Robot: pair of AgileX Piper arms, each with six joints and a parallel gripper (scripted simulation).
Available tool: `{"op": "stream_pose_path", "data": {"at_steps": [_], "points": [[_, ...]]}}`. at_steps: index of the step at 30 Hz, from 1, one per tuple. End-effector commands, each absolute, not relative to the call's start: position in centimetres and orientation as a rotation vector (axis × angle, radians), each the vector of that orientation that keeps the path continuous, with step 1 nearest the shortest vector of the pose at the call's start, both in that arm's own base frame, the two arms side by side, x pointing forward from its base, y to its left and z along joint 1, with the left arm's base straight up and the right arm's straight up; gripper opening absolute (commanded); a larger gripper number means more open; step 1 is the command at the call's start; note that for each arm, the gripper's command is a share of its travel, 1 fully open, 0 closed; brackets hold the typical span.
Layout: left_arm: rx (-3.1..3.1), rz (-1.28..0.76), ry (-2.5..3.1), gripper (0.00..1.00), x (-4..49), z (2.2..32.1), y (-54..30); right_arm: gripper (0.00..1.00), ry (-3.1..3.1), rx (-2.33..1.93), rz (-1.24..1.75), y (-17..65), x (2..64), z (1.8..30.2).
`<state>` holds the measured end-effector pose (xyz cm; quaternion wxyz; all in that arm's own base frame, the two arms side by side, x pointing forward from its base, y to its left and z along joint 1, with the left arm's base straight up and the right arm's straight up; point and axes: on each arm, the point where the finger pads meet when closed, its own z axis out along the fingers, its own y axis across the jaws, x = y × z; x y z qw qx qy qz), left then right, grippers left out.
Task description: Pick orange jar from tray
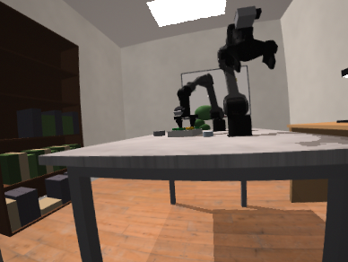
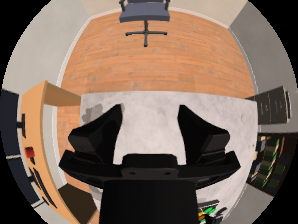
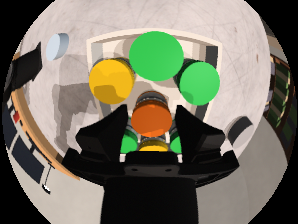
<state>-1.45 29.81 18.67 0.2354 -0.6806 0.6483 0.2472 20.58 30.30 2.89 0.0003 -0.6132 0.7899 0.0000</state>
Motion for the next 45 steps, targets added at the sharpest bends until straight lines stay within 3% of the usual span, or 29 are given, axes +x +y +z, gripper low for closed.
{"op": "stream_pose_path", "data": {"at_steps": [1,6,9,11,26,28,42,45], "points": [[-1.866,0.679,1.778,1.0,-1.5,18.7,29.8,0.86,2.48,-1.925,0.001,30.3,20.6,2.7],[-1.866,0.679,1.778,1.0,-1.5,18.7,29.8,0.86,2.48,-1.925,0.001,30.3,20.6,2.3],[-1.866,0.679,1.778,1.0,-1.5,18.7,29.8,0.76,2.48,-1.925,0.001,30.3,20.6,2.4],[-1.866,0.679,1.778,1.0,-1.5,18.7,29.8,0.76,2.48,-1.925,0.001,30.3,20.6,2.4],[-1.866,0.679,1.778,1.0,-1.5,18.7,29.8,0.48,2.48,-1.925,0.001,30.3,20.6,2.4],[-1.866,0.679,1.778,1.0,-1.5,18.7,29.8,0.48,2.48,-1.925,0.001,30.3,20.6,2.4],[-1.866,0.679,1.778,1.0,-1.5,18.7,29.8,0.01,2.48,-1.925,0.001,30.4,20.6,5.2],[-1.866,0.679,1.778,1.0,-1.5,18.7,29.8,0.0,2.48,-1.925,0.001,30.4,20.6,5.5]]}}
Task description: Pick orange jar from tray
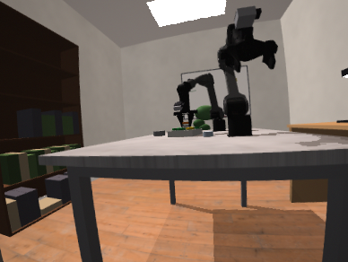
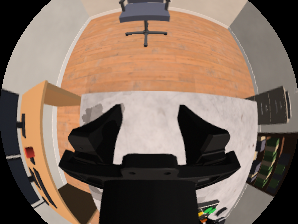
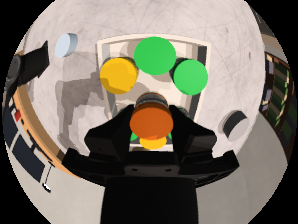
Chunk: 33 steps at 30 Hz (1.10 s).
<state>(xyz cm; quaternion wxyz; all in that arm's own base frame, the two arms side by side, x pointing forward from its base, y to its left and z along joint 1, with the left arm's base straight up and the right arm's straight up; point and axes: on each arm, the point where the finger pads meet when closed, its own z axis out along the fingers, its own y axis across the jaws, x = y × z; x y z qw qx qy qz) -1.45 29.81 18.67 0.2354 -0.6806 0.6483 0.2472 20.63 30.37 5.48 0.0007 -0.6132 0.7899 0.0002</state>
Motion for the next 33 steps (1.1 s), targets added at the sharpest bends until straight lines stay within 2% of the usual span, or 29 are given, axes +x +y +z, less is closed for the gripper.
{"op": "stream_pose_path", "data": {"at_steps": [1,33], "points": [[-1.866,0.679,1.778,1.0,-1.5,18.7,29.8,0.0,2.48,-1.925,0.001,30.4,20.6,5.7],[-1.866,0.679,1.778,1.0,-1.5,18.7,29.8,0.0,2.398,-1.861,0.052,30.5,20.7,13.1]]}}
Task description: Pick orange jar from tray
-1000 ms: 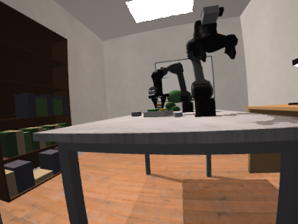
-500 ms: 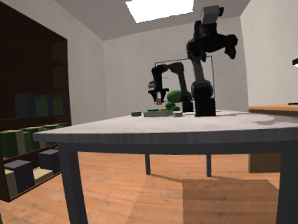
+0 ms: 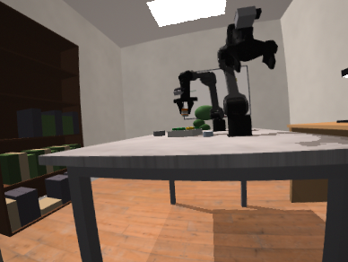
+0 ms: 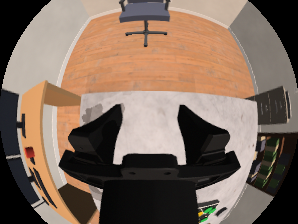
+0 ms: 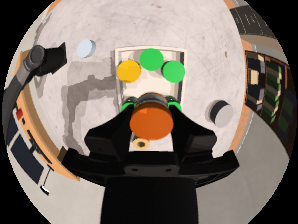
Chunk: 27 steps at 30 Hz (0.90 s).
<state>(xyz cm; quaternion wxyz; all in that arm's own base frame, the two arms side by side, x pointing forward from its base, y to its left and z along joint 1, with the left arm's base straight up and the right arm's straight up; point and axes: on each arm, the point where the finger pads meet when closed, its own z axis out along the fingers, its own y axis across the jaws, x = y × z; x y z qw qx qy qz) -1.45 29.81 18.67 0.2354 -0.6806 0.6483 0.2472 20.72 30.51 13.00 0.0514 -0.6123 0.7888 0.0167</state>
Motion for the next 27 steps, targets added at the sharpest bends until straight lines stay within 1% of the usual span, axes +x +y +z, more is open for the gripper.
{"op": "stream_pose_path", "data": {"at_steps": [1,8,27], "points": [[-1.866,0.679,1.778,1.0,-1.5,18.7,29.8,0.0,2.398,-1.861,0.052,30.5,20.7,13.1],[-1.866,0.679,1.778,1.0,-1.5,18.7,29.8,0.0,2.368,-1.838,0.07,30.5,20.7,14.7],[-1.866,0.679,1.778,1.0,-1.5,18.7,29.8,0.0,2.372,-1.841,0.068,30.5,20.7,14.5]]}}
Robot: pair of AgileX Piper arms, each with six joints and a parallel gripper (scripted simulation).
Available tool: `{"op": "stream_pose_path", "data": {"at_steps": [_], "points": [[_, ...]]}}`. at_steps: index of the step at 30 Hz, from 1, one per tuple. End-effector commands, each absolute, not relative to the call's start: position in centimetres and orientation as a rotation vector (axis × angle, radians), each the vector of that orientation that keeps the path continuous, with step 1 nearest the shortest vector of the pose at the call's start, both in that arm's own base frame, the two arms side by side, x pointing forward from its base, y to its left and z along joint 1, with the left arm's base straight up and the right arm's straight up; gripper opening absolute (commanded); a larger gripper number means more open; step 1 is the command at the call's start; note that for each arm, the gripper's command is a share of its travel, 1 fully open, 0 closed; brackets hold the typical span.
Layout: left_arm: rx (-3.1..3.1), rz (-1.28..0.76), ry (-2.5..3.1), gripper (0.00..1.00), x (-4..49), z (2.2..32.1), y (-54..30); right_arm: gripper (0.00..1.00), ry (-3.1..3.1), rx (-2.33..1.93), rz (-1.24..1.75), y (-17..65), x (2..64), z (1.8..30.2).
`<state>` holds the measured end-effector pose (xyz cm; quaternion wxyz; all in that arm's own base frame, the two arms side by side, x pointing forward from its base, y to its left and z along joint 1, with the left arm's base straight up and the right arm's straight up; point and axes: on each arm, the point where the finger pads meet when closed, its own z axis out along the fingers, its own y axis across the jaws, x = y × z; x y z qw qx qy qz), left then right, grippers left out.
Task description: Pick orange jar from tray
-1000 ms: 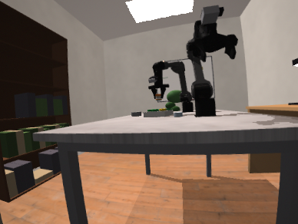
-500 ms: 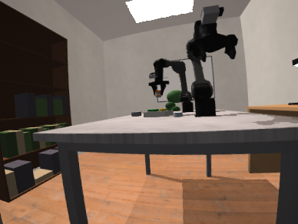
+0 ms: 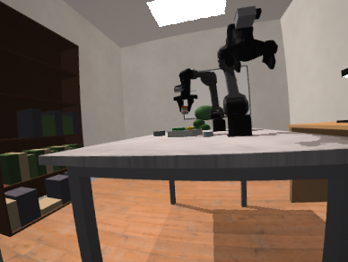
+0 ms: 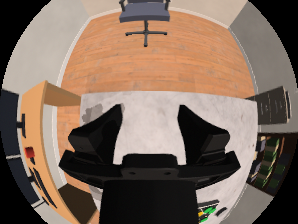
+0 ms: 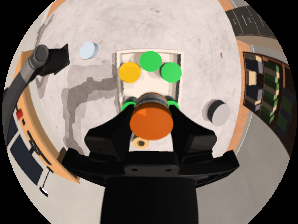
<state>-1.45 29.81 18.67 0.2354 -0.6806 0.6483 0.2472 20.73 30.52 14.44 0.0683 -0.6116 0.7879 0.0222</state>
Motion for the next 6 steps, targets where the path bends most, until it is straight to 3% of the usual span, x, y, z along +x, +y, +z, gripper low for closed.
{"op": "stream_pose_path", "data": {"at_steps": [1,6], "points": [[-1.866,0.679,1.778,1.0,-1.45,18.72,29.83,0.0,2.372,-1.841,0.068,30.54,20.74,14.5],[-1.866,0.679,1.778,1.0,-1.45,18.72,29.83,0.0,2.372,-1.841,0.068,30.54,20.74,14.5]]}}
